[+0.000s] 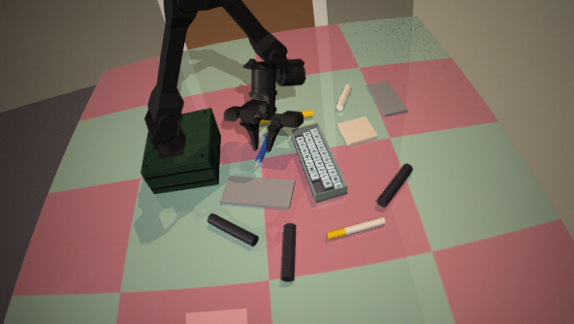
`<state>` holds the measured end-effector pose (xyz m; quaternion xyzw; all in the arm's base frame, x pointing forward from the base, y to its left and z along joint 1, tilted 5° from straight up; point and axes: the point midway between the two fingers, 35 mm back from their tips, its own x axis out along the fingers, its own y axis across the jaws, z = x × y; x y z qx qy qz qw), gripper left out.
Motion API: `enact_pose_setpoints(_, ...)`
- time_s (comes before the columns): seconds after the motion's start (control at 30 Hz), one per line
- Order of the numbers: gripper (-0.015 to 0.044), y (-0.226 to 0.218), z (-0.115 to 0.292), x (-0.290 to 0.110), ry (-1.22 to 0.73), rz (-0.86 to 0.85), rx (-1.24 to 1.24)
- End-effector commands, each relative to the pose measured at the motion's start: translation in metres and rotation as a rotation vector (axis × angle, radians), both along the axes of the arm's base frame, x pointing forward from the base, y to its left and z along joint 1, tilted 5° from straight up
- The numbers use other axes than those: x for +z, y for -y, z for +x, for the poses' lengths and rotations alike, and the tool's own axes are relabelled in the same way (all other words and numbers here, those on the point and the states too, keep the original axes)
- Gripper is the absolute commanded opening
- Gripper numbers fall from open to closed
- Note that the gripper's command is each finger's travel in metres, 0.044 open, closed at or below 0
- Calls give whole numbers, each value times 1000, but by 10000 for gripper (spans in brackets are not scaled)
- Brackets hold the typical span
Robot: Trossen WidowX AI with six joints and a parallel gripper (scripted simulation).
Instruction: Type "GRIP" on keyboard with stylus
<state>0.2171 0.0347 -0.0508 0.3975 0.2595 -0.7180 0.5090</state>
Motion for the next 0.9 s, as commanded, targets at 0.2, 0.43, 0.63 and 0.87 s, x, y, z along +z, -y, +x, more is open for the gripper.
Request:
enact_pose_setpoints(0.2,150,2,-1,-5,-3,-7,5)
enact_pose_setpoints(0.43,12,1,0,-4,-2,-1,0)
enact_pose_setpoints(0.63,0,1,0,-4,-2,-1,0)
enact_pose_setpoints(0.87,0,-1,0,8,-2,-1,0)
